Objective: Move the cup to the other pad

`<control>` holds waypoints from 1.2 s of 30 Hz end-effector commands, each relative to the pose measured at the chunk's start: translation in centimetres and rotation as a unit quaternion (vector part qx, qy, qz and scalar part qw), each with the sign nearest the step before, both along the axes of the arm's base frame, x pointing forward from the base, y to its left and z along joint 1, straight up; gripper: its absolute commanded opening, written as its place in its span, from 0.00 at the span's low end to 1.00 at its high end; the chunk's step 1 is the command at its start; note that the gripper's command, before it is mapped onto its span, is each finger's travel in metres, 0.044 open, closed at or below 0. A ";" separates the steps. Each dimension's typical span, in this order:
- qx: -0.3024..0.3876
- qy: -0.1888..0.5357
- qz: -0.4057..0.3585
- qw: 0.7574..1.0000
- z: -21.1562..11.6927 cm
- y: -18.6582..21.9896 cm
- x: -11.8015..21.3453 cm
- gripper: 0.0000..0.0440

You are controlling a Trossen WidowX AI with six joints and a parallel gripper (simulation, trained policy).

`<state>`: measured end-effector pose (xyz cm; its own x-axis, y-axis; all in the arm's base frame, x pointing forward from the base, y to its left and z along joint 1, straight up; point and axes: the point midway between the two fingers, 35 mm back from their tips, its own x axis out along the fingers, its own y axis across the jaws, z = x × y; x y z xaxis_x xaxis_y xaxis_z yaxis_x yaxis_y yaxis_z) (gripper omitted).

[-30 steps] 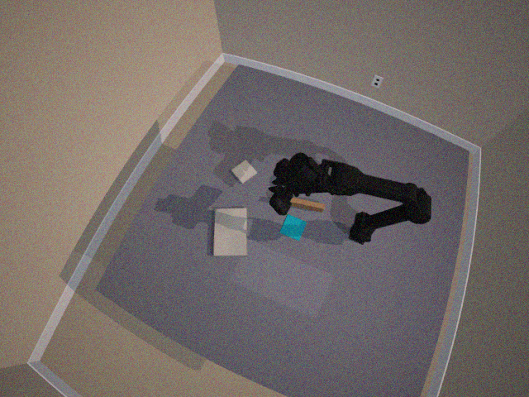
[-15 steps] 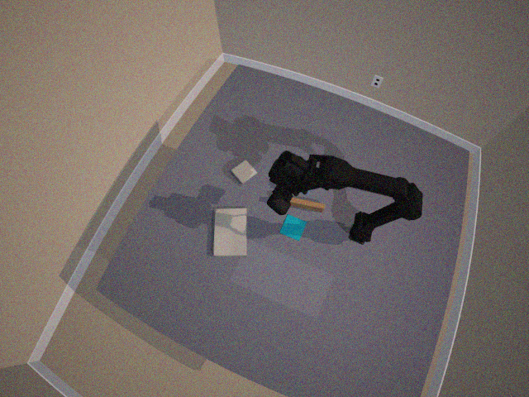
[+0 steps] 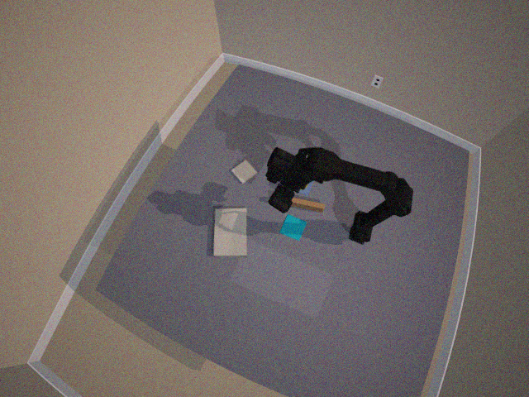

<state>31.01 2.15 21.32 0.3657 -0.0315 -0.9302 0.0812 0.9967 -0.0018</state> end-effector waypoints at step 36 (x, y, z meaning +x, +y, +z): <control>-0.045 0.213 0.031 0.976 -6.8 -7.1 -2.2 0.34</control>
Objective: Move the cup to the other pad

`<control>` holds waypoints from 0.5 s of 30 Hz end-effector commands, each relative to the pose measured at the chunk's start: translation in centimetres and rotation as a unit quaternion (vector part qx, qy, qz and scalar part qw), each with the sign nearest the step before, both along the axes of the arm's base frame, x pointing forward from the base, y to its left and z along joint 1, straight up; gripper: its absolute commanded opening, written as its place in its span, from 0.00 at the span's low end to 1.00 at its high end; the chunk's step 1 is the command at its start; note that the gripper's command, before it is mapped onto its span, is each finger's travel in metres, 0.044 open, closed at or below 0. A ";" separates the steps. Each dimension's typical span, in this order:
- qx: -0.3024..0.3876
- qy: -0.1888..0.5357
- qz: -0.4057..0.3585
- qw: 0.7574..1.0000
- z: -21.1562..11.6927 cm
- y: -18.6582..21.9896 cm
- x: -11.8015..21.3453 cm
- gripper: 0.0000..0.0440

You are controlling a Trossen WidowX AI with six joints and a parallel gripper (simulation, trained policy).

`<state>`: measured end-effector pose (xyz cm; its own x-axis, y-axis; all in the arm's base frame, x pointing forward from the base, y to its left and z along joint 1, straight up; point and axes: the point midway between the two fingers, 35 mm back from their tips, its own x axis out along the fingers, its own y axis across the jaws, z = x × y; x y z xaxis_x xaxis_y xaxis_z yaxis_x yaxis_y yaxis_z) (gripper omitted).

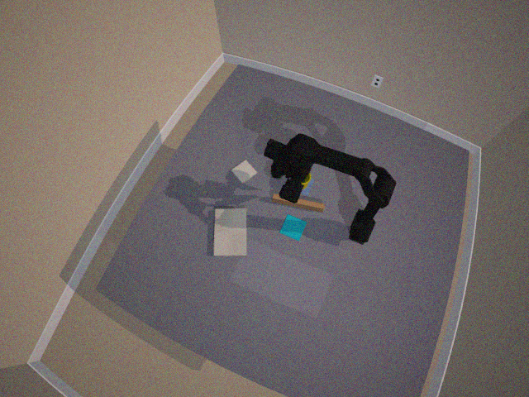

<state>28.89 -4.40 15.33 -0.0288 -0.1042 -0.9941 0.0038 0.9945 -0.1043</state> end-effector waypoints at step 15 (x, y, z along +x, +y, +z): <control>0.003 0.044 0.030 0.999 -5.0 -2.6 -0.5 0.40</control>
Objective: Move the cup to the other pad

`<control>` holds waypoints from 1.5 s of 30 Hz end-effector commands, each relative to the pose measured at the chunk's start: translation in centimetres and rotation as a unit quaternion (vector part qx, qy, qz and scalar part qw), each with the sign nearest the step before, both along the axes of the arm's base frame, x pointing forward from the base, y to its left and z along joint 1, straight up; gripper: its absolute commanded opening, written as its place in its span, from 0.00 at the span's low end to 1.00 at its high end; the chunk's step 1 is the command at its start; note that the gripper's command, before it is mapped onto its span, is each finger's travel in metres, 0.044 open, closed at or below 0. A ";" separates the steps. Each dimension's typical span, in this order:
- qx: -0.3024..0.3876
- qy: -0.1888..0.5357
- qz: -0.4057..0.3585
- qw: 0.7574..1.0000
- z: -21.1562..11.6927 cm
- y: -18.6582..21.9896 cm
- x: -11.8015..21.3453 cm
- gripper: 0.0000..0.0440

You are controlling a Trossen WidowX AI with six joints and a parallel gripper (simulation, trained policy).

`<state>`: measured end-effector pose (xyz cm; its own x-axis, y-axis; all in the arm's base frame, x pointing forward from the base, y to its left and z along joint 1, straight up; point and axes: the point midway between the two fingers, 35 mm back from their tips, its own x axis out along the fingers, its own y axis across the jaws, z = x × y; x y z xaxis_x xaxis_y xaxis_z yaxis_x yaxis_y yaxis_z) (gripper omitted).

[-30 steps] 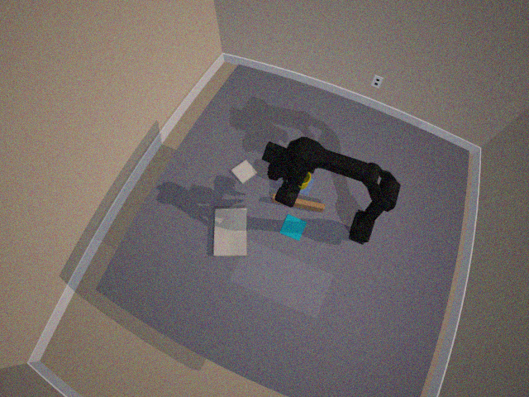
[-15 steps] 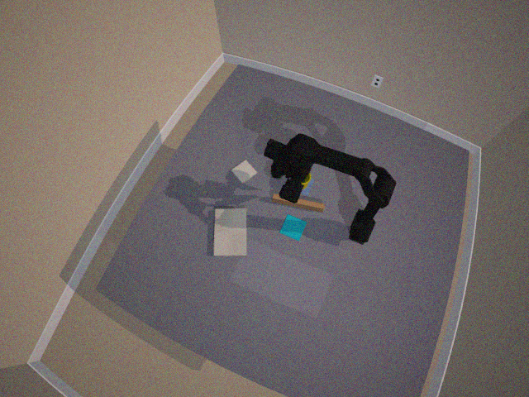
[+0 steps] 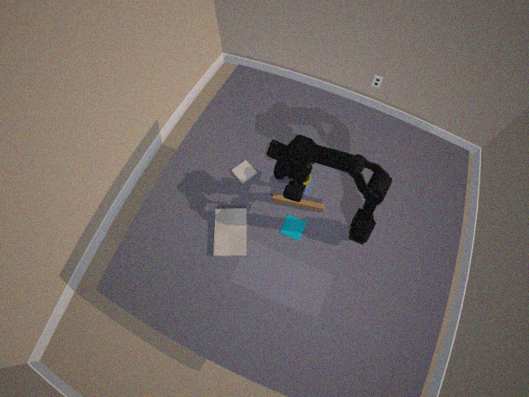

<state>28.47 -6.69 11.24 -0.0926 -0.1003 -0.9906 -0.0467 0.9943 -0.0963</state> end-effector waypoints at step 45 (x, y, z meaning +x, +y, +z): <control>0.041 -0.001 0.205 0.978 1.2 2.5 -0.6 0.01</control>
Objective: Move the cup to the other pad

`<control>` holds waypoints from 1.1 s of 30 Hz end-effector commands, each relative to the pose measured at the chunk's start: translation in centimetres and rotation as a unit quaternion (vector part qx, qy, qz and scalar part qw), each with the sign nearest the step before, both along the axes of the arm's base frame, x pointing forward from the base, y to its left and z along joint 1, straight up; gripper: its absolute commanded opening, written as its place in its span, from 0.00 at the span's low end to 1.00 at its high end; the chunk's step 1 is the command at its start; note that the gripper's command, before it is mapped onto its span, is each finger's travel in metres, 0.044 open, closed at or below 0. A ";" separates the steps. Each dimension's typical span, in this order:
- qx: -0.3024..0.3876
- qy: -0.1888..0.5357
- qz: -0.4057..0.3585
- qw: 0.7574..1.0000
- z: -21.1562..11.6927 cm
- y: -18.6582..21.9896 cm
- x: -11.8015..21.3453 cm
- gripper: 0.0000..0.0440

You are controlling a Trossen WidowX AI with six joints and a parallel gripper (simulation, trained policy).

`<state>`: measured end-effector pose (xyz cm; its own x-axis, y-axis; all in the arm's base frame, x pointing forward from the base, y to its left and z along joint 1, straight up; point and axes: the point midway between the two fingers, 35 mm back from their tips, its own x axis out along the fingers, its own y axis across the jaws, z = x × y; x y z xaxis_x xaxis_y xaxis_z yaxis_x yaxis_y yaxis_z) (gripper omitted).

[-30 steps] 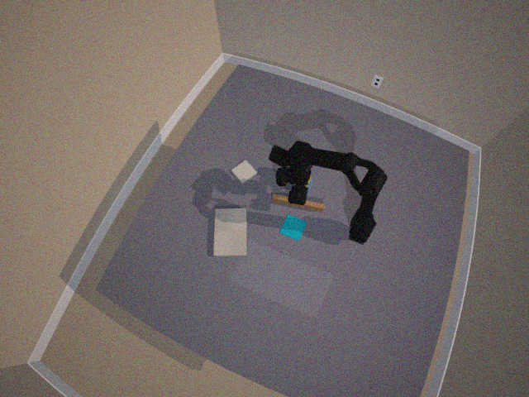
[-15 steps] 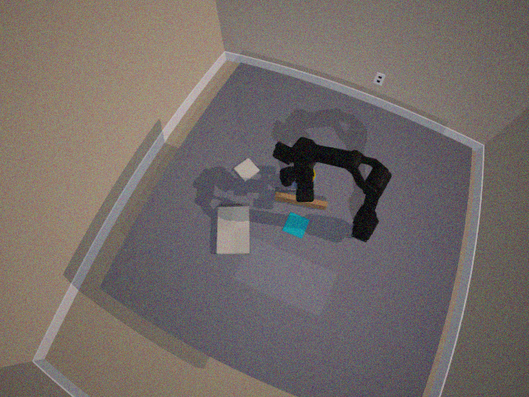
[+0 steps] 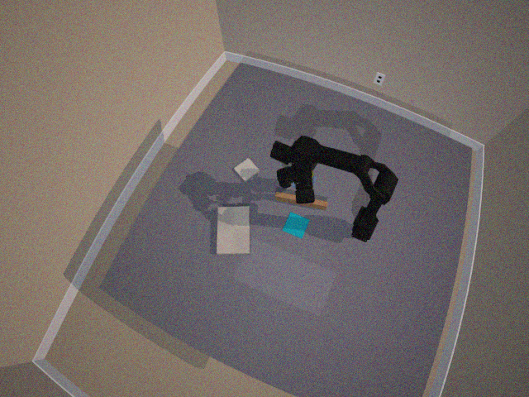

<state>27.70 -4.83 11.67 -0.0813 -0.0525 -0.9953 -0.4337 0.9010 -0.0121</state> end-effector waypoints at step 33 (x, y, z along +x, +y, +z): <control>0.007 -0.083 0.083 0.993 2.0 10.9 0.6 0.00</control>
